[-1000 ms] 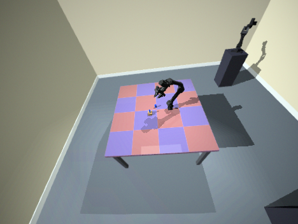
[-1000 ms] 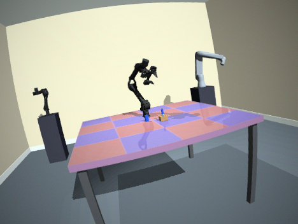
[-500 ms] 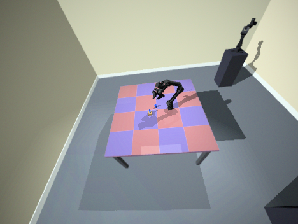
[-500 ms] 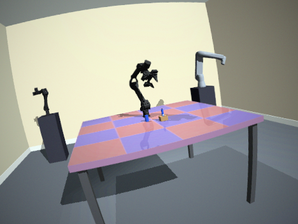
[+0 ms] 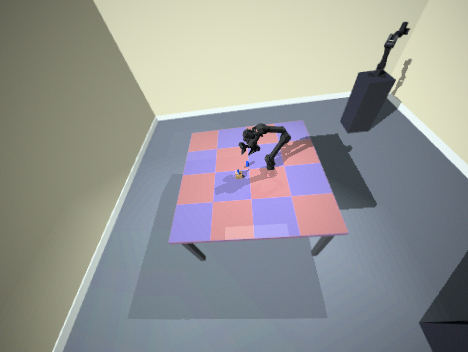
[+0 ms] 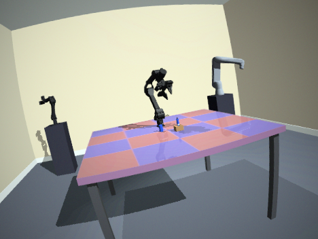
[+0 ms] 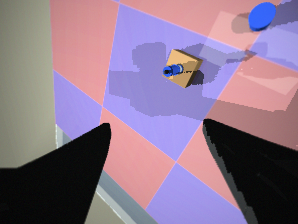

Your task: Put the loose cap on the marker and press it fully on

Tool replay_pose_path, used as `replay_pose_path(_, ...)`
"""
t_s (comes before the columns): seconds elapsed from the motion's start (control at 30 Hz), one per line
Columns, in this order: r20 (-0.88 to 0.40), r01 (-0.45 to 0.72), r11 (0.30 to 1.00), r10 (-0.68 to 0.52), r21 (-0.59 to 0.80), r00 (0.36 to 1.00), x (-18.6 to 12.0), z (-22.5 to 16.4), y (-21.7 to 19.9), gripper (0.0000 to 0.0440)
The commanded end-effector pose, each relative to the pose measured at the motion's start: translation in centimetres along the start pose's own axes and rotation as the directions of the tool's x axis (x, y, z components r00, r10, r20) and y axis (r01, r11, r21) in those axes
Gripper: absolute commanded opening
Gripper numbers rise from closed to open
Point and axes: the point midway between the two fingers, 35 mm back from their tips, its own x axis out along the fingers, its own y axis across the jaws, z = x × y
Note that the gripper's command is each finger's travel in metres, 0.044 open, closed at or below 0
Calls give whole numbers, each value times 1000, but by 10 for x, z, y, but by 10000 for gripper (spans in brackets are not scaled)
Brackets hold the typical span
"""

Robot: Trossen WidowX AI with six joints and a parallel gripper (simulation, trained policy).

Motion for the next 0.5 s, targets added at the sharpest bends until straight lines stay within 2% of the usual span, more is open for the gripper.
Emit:
replay_pose_path(0.0, 0, 39, 999, -39, 23, 999, 7, 3, -4, 334)
replay_pose_path(0.47, 17, 160, 982, -163, 104, 987, 29, 21, -14, 334)
